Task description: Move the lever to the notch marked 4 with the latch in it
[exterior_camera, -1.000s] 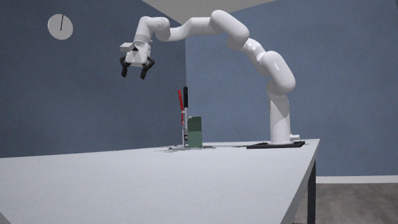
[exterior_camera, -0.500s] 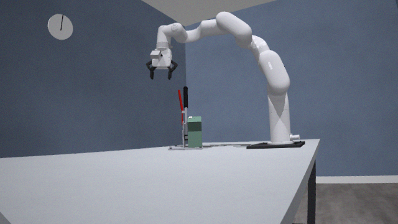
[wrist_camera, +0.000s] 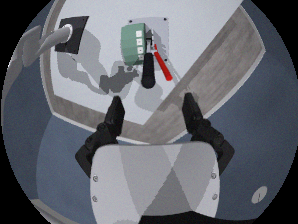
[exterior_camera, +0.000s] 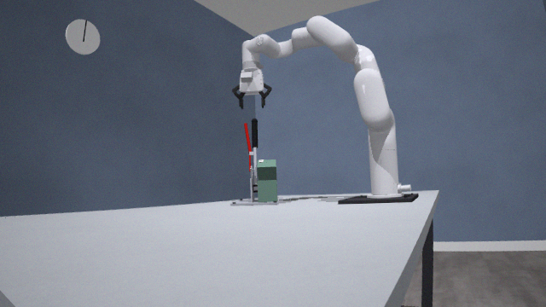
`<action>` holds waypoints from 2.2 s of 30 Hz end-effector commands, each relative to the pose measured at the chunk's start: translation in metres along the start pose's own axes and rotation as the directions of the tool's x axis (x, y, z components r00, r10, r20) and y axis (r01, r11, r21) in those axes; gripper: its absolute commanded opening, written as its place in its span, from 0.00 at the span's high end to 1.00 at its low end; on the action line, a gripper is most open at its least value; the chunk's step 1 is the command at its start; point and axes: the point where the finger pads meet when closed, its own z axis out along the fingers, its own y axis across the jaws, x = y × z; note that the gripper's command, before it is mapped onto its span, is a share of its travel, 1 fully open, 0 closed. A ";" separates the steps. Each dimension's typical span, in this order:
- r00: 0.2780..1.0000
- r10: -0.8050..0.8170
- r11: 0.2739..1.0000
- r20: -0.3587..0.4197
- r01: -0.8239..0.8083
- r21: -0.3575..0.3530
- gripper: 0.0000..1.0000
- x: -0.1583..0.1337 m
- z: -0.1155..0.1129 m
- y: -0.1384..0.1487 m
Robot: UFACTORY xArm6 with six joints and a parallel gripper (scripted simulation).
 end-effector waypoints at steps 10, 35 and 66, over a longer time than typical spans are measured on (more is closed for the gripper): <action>1.000 0.000 1.000 0.002 0.001 -0.004 1.00 -0.002 -0.002 -0.001; 1.000 0.000 1.000 0.002 0.001 -0.004 1.00 -0.002 -0.002 -0.001; 1.000 0.000 1.000 0.002 0.001 -0.004 0.00 -0.002 -0.002 -0.001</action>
